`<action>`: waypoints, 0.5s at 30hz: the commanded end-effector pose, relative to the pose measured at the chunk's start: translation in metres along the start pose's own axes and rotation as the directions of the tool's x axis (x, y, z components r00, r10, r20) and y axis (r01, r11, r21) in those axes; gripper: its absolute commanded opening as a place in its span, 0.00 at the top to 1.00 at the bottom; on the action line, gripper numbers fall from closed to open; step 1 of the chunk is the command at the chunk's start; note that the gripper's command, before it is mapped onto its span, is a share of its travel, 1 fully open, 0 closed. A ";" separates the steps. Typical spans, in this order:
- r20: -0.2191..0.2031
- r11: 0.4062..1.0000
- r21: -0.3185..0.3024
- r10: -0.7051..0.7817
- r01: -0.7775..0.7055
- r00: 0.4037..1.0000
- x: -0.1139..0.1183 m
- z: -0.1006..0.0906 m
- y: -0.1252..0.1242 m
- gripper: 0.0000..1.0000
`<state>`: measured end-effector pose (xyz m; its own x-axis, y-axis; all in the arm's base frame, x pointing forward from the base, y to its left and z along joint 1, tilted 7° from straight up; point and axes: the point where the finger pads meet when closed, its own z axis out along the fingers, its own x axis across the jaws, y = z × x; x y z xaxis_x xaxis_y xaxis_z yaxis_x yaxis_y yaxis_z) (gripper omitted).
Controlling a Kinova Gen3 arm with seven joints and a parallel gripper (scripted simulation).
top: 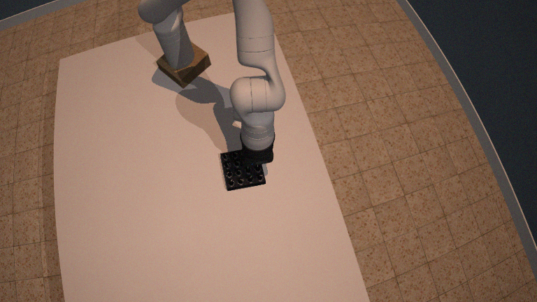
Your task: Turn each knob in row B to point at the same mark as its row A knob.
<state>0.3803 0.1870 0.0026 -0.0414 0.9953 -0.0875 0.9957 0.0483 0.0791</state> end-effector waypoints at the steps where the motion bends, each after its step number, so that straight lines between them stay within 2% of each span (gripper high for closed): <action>1: -0.002 1.000 -0.004 0.000 0.000 1.000 0.001 0.001 0.001 0.70; 15: -0.002 0.998 -0.003 0.061 -0.061 0.998 0.001 0.001 0.001 0.70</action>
<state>0.3804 0.1871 0.0024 -0.0132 0.9964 -0.0843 0.9964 0.0201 0.0818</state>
